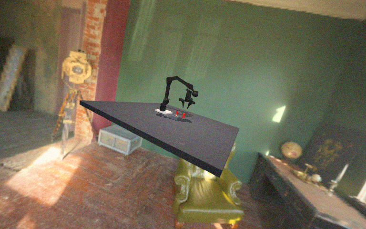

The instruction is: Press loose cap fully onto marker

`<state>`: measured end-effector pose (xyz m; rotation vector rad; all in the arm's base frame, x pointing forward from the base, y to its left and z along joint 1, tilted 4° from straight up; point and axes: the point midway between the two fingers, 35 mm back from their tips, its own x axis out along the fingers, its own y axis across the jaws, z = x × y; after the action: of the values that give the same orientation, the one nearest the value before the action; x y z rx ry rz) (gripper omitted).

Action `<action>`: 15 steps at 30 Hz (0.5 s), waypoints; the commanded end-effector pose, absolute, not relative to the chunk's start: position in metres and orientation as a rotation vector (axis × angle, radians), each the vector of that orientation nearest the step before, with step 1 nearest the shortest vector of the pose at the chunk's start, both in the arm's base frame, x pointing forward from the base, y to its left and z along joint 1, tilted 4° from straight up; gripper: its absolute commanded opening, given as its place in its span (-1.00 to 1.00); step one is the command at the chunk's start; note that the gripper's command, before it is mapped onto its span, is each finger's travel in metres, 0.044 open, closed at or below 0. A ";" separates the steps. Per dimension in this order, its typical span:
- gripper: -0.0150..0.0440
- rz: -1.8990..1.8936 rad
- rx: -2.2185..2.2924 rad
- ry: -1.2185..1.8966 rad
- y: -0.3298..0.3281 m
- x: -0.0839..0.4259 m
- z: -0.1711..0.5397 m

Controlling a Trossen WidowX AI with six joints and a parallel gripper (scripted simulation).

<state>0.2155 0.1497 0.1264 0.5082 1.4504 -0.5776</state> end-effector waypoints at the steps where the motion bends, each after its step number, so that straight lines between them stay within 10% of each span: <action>1: 0.34 -0.565 0.502 1.460 0.151 0.216 0.103; 15: 0.34 -0.565 0.502 1.460 0.151 0.217 0.080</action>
<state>0.2185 0.1509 0.0858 0.5060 1.4527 -0.5700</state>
